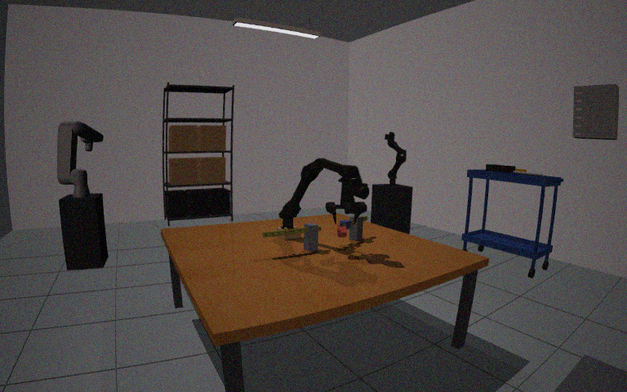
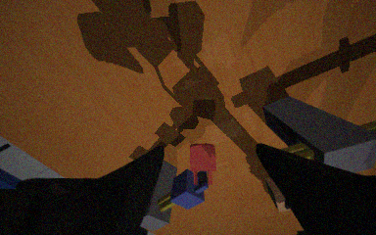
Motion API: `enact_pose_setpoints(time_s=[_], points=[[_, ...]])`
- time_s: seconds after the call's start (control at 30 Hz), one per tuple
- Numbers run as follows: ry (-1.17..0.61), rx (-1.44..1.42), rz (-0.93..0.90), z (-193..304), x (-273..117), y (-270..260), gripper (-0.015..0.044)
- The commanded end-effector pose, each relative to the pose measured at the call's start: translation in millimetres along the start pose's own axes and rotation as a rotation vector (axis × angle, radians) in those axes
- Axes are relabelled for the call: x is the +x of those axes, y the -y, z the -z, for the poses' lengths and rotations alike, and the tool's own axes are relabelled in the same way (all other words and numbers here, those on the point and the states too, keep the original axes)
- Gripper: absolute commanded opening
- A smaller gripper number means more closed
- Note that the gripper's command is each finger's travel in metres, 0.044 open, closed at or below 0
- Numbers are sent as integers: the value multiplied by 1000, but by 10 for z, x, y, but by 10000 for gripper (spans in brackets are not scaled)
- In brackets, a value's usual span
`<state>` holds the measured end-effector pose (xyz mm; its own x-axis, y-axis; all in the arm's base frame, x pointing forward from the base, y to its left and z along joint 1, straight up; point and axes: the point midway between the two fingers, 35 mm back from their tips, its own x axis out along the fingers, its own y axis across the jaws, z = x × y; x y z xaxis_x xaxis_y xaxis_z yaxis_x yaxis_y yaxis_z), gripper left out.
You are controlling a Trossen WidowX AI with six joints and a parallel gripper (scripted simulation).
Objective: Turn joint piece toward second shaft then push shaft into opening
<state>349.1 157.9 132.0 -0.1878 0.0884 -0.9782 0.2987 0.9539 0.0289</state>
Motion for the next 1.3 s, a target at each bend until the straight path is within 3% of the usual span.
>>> enact_pose_setpoints(time_s=[0.0, 0.57, 1.27], points=[[-10, 27, -9, -3, -17, -12, 440], [-28, 19, 5, -198, 728, -15, 440], [-32, 19, 5, 342, 870, -42, 440]])
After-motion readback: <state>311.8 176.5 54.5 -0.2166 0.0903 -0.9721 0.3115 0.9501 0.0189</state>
